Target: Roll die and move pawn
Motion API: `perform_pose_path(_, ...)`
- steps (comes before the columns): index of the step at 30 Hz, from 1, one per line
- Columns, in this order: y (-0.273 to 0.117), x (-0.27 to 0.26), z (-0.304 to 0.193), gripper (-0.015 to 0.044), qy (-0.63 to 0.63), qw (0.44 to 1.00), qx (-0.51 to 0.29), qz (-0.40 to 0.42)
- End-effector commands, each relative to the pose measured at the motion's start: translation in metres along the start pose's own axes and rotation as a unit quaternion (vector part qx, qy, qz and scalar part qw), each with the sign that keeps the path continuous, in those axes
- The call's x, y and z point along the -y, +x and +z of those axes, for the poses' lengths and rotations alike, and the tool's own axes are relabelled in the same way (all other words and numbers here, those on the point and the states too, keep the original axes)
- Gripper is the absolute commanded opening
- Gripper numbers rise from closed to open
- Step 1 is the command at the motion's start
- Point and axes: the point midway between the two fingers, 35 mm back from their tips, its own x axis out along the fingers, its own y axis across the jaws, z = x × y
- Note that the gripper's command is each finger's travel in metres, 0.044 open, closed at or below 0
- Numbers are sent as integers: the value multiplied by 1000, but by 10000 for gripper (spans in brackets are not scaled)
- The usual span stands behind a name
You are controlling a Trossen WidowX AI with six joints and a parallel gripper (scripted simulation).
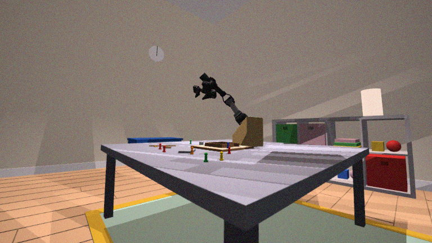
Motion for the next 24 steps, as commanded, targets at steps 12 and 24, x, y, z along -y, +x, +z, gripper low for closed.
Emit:
perform_pose_path(12,141,-57,-211,275,7,925,-349,148)
perform_pose_path(24,149,-63,-239,275,9,918,-362,158)
